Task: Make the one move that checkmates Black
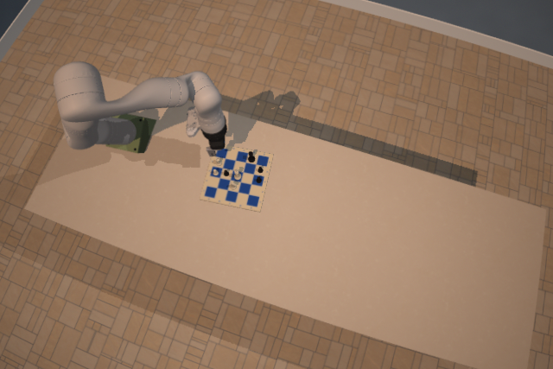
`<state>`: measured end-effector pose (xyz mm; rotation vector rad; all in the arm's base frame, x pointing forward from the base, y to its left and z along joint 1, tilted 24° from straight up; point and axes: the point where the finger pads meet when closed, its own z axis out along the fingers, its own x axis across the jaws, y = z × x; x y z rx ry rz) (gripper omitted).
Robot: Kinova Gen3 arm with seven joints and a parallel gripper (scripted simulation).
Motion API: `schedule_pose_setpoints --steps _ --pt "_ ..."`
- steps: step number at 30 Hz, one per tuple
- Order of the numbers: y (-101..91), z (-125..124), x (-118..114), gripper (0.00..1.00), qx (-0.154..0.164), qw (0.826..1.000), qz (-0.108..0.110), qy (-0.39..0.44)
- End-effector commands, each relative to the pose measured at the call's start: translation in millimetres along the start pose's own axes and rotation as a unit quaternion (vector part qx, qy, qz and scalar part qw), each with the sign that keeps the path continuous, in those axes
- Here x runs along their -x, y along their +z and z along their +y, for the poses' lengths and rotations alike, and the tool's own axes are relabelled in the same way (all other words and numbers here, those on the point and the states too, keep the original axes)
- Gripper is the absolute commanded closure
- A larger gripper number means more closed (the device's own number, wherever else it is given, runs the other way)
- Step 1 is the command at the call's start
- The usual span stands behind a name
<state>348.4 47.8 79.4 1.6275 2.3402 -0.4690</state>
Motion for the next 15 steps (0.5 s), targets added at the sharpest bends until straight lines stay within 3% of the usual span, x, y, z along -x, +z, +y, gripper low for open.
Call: schedule_pose_setpoints --steps 1,10,12,15 --pt "2.5 -1.9 -1.5 0.0 -0.002 1.0 0.0 0.024" --pt "16.0 -8.2 -7.5 0.0 -0.01 0.98 0.002 0.2" --pt "16.0 -8.2 -7.5 0.0 -0.01 0.98 0.002 0.2" --pt "21.0 -9.2 -8.8 0.0 -0.012 0.962 0.002 0.272"
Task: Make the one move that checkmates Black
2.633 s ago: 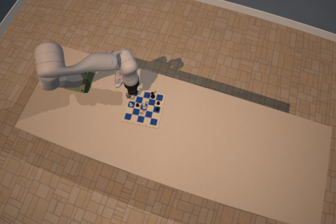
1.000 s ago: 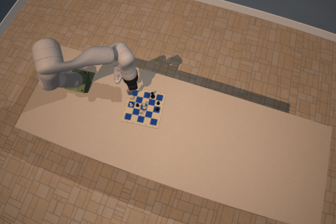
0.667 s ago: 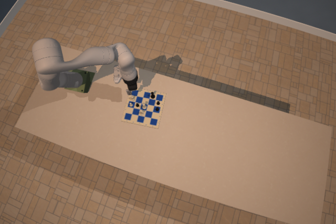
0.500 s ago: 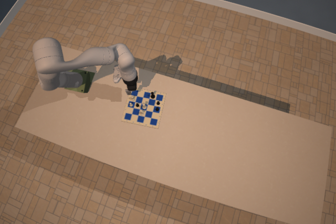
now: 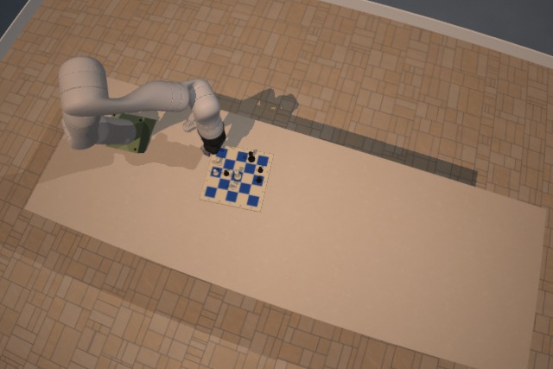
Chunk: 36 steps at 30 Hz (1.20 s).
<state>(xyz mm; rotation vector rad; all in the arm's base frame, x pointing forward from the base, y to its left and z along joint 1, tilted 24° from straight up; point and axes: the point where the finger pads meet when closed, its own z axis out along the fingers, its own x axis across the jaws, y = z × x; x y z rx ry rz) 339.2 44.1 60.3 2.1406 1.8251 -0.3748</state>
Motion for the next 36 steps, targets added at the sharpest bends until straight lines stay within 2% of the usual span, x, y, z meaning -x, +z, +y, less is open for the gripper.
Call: schedule_pose_setpoints --steps 1,6,12,14,20,25,29,35,36 --pt "3.9 -2.2 -0.7 0.0 0.001 0.999 -0.003 0.046" --pt "11.3 -1.0 -0.9 0.0 0.003 0.985 -0.003 0.172" --pt "17.9 4.1 0.4 0.0 0.008 0.952 -0.002 0.305" --pt "17.9 4.1 0.4 0.0 0.008 0.952 -0.002 0.305" --pt "21.8 10.0 2.7 0.0 0.015 0.918 -0.001 0.397" --pt "23.3 13.4 4.2 0.0 0.019 0.898 0.001 0.439" --pt "23.8 14.5 4.7 0.0 0.02 0.892 0.001 0.452" --pt "23.8 14.7 4.8 0.0 0.02 0.891 0.001 0.454" --pt "23.8 14.7 4.8 0.27 0.02 0.891 0.001 0.454"
